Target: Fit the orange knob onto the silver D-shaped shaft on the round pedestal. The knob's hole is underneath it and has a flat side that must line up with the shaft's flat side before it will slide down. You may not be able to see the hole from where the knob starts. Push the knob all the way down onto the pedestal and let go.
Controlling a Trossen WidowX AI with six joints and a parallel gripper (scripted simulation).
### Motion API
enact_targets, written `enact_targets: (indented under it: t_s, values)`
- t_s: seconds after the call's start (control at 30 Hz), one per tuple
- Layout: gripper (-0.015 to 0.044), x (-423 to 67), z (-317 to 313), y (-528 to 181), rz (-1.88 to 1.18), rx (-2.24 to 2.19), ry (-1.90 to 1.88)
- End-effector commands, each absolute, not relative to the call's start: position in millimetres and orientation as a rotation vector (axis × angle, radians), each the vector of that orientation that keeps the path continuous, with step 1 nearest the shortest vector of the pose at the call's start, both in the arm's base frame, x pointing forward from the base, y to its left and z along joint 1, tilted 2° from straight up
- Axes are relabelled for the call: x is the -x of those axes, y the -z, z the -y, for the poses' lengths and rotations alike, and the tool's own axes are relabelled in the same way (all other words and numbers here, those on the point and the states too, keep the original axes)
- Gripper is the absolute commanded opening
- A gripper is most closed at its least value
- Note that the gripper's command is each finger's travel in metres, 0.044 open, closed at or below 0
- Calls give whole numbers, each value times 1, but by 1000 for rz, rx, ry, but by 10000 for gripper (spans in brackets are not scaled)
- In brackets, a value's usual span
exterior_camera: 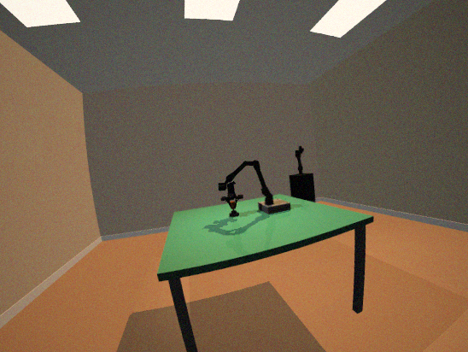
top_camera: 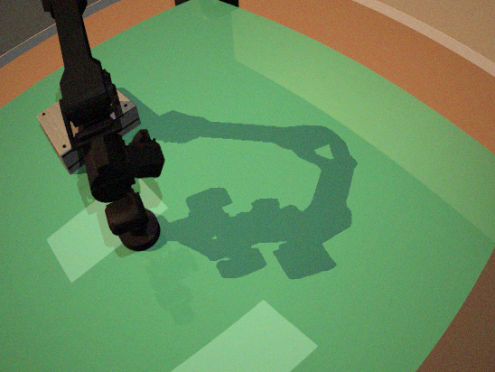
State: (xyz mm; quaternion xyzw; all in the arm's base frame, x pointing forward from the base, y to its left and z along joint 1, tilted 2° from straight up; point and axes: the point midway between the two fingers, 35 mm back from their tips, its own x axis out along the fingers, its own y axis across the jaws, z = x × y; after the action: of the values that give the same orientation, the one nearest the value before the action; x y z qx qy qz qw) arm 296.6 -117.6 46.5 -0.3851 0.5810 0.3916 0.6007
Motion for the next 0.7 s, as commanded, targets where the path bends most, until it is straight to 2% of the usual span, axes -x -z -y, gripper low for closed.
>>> enact_targets:
  t_s: [0.0, 0.67]
  values:
    - [0, -298, 118, -48, -1312, 964, -974]
    - [0, -297, 118, -43, -1279, 1028, -1037]
